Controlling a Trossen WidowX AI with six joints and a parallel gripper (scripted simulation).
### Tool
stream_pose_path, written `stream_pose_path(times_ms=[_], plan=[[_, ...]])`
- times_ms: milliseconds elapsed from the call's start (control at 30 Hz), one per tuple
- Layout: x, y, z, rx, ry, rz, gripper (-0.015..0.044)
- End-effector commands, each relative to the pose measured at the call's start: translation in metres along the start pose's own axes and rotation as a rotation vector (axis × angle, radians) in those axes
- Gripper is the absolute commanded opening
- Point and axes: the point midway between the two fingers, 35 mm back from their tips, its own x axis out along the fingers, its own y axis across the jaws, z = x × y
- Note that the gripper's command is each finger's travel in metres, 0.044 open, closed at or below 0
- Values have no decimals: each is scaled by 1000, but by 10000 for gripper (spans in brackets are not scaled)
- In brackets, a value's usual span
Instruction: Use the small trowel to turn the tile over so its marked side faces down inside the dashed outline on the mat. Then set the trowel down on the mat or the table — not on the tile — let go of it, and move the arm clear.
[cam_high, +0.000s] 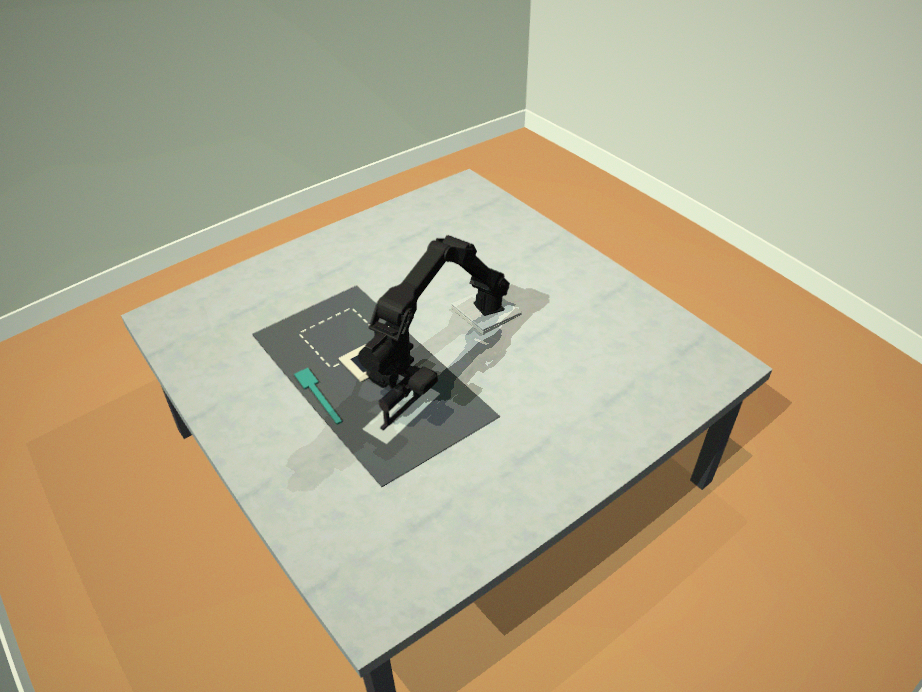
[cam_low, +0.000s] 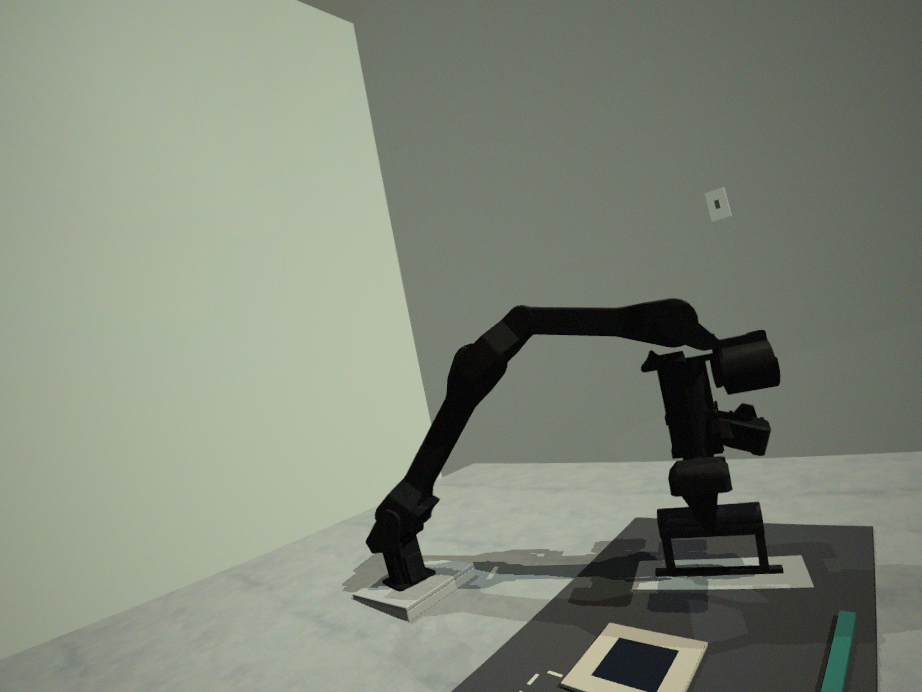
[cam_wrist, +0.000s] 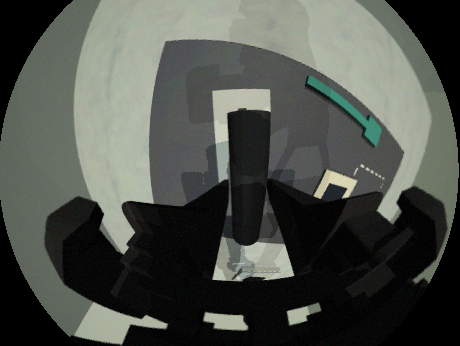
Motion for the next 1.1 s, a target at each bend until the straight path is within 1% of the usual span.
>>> stream_pose_path(times_ms=[0, 667, 1067], plan=[[2, 1, -1, 6, 5, 3, 130], [2, 1, -1, 1, 5, 3, 130], [2, 1, -1, -337, 4, 4, 130]])
